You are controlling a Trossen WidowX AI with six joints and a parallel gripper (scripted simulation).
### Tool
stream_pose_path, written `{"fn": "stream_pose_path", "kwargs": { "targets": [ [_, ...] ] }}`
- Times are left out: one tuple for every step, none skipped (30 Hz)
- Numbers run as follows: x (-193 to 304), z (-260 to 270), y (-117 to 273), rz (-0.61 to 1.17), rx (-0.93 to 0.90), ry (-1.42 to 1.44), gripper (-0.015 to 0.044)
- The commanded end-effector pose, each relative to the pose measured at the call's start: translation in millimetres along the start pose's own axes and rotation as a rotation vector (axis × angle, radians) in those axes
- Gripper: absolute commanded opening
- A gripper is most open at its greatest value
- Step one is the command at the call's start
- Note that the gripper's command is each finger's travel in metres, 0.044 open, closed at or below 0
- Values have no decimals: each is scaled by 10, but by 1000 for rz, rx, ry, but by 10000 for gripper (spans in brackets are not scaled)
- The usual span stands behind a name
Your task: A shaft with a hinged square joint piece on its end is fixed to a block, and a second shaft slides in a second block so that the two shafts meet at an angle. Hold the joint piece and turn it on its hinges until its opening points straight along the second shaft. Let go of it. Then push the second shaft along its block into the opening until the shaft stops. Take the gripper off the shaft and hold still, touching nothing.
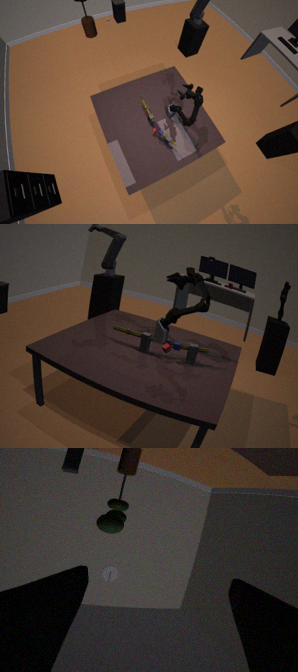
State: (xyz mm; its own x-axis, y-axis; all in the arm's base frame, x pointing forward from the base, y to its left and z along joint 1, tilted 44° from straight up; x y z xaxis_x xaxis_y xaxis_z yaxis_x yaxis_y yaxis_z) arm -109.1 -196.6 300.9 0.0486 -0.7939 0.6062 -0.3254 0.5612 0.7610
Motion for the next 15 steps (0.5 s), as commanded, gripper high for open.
{"fn": "stream_pose_path", "kwargs": {
  "targets": [
    [0,0,0,0,0,0,426],
    [0,0,0,0,0,0,440],
    [1,-1,-2,0,1,2,440],
    [6,-5,-9,-2,3,8,440],
    [13,-12,-20,-4,7,19,440],
    [23,-21,-35,-8,12,33,440],
    [36,-33,-54,-12,19,52,440],
    [51,-49,-78,-17,27,75,440],
    [68,-66,-105,-22,37,101,440],
    [84,-84,-131,-28,46,126,440],
    [102,-102,-155,-32,58,155,440],
    [121,-121,-182,-36,71,187,440],
    [139,-141,-209,-40,84,219,440],
    [157,-162,-236,-44,97,251,440],
    [175,-183,-263,-47,110,283,440]
  ]
}}
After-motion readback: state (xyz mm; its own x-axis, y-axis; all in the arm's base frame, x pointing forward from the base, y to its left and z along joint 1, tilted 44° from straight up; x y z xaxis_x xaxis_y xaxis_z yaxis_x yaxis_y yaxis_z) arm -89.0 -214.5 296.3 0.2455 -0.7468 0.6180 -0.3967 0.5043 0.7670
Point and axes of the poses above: the point midway between the two fingers, 35 mm back from their tips, its own y axis back along the fingers, its own z axis across the jaws, x = y × z, the point moved 9 cm from there along y, back along the fingers, and after that the axes turned 4 degrees about -y, right-handed, at the moved point
